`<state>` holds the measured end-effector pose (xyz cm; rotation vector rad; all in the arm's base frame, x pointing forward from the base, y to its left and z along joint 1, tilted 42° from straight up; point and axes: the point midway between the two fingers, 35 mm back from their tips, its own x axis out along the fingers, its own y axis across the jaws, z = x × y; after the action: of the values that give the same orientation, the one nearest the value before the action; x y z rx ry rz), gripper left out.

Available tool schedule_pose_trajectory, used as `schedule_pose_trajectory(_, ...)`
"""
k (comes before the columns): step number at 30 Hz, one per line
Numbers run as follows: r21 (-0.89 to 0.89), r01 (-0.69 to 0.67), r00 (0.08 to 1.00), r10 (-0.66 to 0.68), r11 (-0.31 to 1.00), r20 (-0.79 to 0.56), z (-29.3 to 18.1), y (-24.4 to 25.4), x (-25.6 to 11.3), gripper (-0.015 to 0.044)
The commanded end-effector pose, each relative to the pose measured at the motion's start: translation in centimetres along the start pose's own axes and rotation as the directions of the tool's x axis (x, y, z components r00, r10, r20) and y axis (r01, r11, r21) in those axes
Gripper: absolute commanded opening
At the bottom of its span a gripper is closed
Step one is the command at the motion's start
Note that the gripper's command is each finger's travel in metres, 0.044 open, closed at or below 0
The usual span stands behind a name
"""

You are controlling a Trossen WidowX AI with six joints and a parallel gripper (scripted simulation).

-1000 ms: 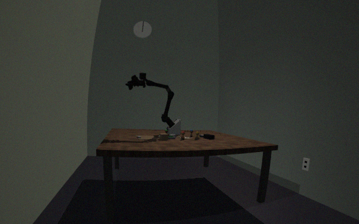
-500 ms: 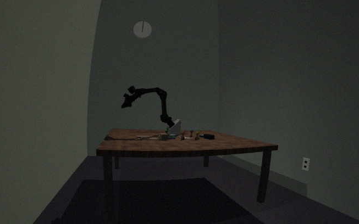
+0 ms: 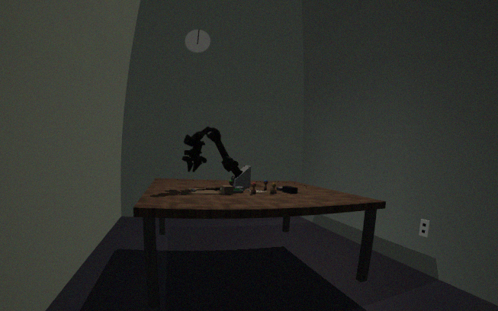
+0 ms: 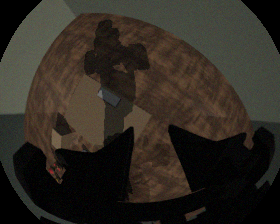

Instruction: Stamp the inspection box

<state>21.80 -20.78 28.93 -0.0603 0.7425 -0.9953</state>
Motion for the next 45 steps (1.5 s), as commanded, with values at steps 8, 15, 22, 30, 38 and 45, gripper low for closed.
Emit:
schedule_pose_trajectory(8,-0.437,-0.236,0.948,0.108,0.868,-0.299,-11.6,14.0,-1.0,0.0211)
schedule_pose_trajectory(15,-0.732,-0.253,0.942,-0.011,0.633,-0.335,-19.1,17.0,-3.9,0.0211)
schedule_pose_trajectory(22,-0.758,-0.246,0.945,-0.026,0.604,-0.327,-19.7,16.9,-4.2,0.0211)
schedule_pose_trajectory(30,-0.757,-0.248,0.944,-0.025,0.604,-0.328,-19.9,16.9,-3.6,0.0211)
schedule_pose_trajectory(38,-0.757,-0.250,0.944,-0.023,0.604,-0.330,-20.3,17.0,-2.3,0.0211)
schedule_pose_trajectory(45,-0.756,-0.251,0.944,-0.022,0.604,-0.330,-20.7,17.1,-1.2,0.0211)
